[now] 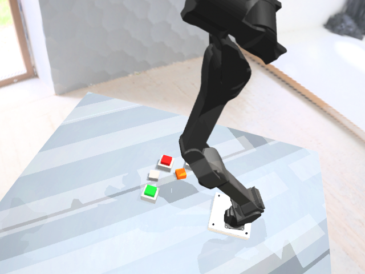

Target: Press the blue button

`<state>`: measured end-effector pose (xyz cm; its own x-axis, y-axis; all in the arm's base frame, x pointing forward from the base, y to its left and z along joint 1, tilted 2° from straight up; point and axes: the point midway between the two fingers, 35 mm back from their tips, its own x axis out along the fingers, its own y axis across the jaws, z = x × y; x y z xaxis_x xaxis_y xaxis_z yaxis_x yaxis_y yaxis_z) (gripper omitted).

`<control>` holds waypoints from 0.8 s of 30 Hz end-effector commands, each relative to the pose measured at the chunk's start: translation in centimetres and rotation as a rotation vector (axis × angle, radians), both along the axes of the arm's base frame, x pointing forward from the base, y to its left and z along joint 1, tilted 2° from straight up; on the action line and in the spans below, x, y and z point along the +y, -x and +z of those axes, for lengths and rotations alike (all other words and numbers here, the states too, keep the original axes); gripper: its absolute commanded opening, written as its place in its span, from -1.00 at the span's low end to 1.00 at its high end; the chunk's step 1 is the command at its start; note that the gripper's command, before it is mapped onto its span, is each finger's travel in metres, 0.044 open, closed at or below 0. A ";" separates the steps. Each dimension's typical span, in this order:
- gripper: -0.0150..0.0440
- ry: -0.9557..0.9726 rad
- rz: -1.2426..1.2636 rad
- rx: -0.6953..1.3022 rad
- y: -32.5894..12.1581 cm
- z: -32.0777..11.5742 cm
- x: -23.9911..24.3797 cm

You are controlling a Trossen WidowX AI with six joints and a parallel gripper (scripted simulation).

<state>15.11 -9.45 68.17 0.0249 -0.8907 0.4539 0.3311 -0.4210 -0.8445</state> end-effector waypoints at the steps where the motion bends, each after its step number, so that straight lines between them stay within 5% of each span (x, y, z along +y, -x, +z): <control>1: 0.86 0.005 0.003 -0.014 0.3 0.1 0.0; 12: 0.86 -0.071 0.182 -0.517 15.2 -2.0 -4.1; 18: 0.86 -0.320 0.239 -0.749 19.8 -8.8 -12.3; 24: 0.86 -0.661 0.250 -0.849 18.5 -18.2 -19.9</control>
